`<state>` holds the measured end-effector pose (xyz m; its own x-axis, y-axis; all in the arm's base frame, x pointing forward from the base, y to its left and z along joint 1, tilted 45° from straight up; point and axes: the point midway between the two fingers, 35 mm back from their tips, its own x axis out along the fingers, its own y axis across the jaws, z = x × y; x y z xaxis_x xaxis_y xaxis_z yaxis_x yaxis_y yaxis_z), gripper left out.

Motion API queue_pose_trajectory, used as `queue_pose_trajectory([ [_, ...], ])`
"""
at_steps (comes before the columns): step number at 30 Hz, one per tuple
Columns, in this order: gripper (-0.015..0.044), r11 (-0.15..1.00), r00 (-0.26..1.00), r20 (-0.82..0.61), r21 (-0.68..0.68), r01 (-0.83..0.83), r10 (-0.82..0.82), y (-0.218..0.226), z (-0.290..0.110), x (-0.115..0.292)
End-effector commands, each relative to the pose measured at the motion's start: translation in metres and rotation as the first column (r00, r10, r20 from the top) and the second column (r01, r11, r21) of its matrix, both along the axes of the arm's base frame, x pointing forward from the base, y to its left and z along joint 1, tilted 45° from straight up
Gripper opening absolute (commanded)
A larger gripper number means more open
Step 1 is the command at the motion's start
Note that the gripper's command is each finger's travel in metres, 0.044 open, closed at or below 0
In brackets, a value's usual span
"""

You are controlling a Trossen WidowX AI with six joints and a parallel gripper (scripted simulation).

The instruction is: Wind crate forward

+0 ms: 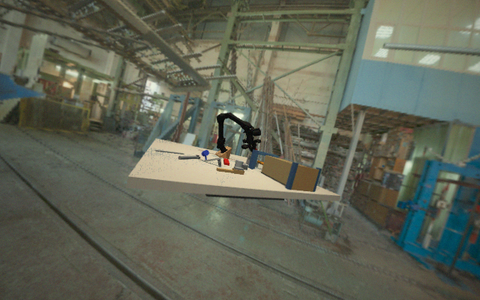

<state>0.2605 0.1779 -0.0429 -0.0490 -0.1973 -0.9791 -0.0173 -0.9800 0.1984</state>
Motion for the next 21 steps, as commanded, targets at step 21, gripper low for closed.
queue_pose_trajectory([
  [21,0.0000,0.920,1.000,0.004,0.392,0.010,-0.013,0.0011,0.0017,0.0013],
])
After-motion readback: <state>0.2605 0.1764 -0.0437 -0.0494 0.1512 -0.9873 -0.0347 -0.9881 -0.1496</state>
